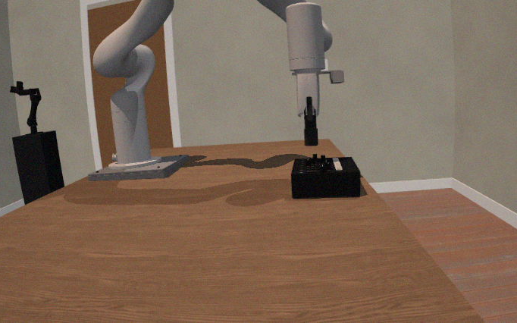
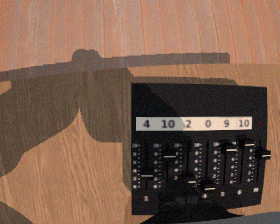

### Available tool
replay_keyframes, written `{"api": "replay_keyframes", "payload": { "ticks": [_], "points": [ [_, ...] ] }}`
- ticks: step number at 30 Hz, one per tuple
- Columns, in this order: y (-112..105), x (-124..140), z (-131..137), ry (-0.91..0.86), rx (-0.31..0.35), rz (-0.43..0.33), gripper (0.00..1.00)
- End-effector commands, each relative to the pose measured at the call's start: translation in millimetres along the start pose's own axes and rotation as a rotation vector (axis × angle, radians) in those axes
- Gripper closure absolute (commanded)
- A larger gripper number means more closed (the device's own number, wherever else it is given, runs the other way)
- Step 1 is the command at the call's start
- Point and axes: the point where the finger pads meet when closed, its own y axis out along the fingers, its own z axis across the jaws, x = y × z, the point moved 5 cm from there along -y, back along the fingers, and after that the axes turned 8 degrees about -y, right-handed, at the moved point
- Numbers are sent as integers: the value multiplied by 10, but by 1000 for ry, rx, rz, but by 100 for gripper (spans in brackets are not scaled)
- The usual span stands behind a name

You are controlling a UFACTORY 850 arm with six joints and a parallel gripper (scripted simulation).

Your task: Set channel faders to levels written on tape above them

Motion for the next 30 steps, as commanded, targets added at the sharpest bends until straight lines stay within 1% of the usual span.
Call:
{"api": "replay_keyframes", "payload": {
  "ticks": [1, 30],
  "points": [
    [1, -8, 4, 0, 1, 2, 100],
    [172, -9, 2, 0, 1, 2, 100]
  ]
}}
